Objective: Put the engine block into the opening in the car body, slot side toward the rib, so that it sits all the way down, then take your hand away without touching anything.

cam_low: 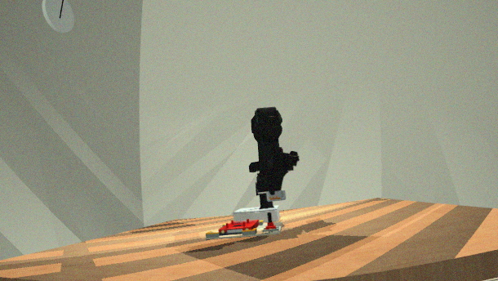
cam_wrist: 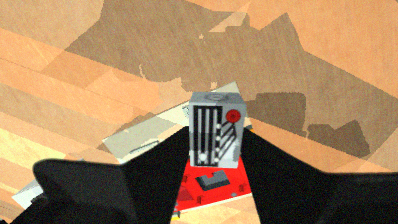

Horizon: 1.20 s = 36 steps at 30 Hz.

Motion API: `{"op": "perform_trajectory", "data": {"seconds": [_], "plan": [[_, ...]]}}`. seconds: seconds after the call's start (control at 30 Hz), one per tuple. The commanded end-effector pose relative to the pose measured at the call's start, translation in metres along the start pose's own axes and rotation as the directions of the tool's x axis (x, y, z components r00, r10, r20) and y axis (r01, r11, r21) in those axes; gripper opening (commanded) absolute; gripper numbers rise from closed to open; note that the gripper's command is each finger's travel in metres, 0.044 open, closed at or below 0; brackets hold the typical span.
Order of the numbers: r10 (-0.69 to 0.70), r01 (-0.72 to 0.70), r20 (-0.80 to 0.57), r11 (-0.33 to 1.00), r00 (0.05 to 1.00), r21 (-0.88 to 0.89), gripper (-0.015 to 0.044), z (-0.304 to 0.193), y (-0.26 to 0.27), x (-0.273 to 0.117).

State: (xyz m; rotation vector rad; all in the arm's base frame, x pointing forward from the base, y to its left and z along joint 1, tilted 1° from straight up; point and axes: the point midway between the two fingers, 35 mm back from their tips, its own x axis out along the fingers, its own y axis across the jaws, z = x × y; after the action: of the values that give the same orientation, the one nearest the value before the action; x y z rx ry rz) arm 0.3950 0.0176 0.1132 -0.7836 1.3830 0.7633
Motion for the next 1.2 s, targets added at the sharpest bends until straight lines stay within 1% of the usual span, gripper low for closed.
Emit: {"op": "perform_trajectory", "data": {"seconds": [0.0,0.27,0.57,0.87,1.17], "plan": [[0.003,-0.003,0.001,0.997,1.0,0.082,0.0,-0.011,-0.003,0.004],[0.002,-0.002,-0.001,0.966,1.0,0.259,0.0,-0.035,-0.008,0.012],[0.002,0.0,-0.003,0.894,1.0,0.447,0.0,-0.063,-0.012,0.022],[0.002,0.002,-0.005,0.786,1.0,0.618,0.0,-0.091,-0.013,0.032],[0.002,0.005,-0.008,0.646,1.0,0.763,0.0,-0.119,-0.012,0.041]]}}
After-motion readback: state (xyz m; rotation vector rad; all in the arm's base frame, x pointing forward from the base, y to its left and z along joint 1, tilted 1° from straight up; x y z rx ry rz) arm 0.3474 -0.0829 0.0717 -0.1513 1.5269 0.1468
